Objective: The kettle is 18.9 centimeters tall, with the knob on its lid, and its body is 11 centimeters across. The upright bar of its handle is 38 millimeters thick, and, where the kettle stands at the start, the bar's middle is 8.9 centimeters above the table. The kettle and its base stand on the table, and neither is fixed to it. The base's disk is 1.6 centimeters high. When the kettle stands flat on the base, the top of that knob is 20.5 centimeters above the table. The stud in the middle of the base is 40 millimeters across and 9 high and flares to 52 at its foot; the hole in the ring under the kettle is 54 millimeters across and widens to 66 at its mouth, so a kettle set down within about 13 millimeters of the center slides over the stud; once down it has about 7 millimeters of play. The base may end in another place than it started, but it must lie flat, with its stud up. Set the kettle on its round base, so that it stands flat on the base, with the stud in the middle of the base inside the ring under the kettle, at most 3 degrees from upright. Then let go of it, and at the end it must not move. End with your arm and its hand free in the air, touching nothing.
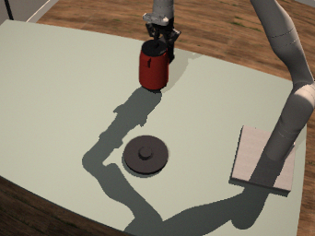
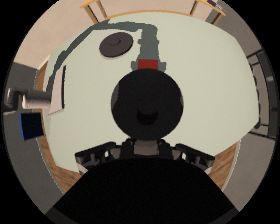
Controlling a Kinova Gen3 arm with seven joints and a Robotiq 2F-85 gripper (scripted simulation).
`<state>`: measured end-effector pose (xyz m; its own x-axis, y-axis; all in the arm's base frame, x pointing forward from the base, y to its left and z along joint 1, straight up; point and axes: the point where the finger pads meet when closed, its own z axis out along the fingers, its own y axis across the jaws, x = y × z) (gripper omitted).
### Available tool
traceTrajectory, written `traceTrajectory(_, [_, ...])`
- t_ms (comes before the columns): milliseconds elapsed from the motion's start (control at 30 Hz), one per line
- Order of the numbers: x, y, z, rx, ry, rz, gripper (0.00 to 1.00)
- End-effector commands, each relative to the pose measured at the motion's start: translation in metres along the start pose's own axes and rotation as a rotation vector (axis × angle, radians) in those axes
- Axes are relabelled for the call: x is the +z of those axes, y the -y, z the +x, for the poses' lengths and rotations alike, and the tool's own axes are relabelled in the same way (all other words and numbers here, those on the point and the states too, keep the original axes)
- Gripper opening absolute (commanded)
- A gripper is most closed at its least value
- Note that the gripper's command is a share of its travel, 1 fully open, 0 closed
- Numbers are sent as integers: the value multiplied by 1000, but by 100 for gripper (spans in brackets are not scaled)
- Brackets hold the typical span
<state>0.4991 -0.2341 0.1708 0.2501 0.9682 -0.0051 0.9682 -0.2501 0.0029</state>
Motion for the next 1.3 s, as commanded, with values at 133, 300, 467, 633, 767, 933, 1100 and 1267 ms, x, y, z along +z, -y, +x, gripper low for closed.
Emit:
traceTrajectory(133, [-2,4,9,-3,0,-3,0])
traceTrajectory(300, [-2,6,14,-3,0,-3,0])
traceTrajectory(467, [-2,11,24,-3,0,-3,0])
traceTrajectory(633, [-2,16,36,-3,0,-3,0])
traceTrajectory(767, [-2,21,47,-3,0,-3,0])
traceTrajectory(933, [-2,26,56,-3,0,-3,0])
traceTrajectory(1100, [-2,34,73,-3,0,-3,0])
traceTrajectory(1267, [-2,42,90,-3,0,-3,0])
